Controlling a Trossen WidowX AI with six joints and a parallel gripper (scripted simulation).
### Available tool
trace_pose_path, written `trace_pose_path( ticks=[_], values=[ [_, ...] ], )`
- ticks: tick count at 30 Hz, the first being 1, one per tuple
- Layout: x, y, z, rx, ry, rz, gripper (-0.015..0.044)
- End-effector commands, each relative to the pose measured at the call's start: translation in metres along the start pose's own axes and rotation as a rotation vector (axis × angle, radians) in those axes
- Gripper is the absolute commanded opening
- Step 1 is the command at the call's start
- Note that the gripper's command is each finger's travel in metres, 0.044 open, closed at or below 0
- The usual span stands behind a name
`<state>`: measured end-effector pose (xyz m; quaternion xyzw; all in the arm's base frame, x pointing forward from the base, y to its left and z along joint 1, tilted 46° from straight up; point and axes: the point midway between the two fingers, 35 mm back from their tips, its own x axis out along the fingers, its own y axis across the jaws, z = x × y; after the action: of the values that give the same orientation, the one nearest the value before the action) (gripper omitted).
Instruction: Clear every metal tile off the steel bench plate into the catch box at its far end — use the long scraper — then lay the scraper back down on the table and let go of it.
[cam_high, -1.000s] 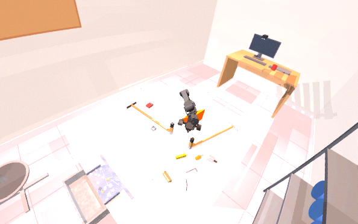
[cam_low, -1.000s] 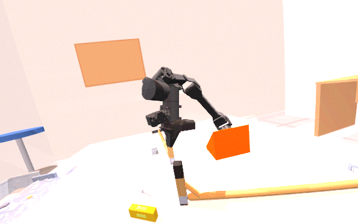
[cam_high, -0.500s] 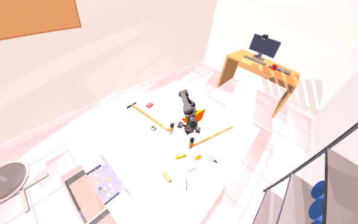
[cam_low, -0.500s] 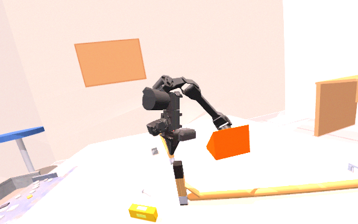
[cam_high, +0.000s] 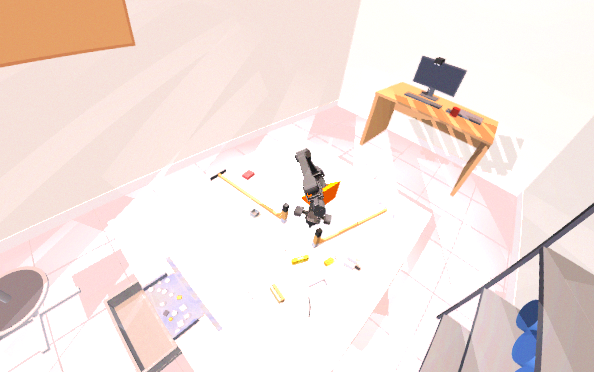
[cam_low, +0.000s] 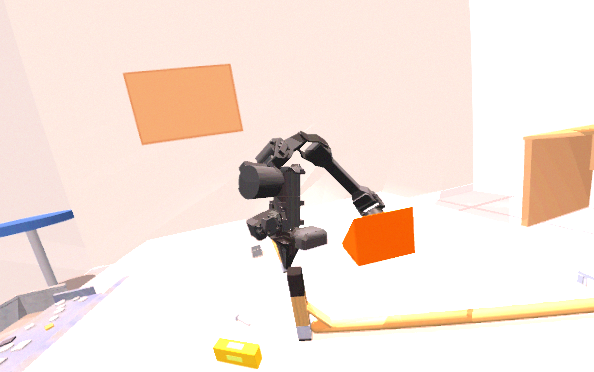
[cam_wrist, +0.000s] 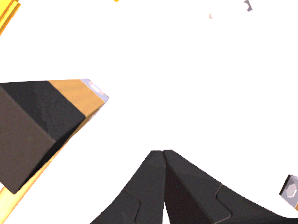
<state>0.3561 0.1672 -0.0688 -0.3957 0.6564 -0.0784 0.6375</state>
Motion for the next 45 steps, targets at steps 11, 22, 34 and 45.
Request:
trace_pose_path(
  ticks=[11,22,34,45],
  values=[
    [0.025,-0.001,-0.008,-0.004,-0.004,-0.008,0.0000],
    [0.035,0.001,-0.009,-0.004,-0.004,-0.008,0.0000],
    [0.035,0.017,0.003,-0.004,-0.006,-0.006,0.0000],
    [0.035,0.031,0.013,-0.004,-0.008,-0.004,0.0000]
  ],
)
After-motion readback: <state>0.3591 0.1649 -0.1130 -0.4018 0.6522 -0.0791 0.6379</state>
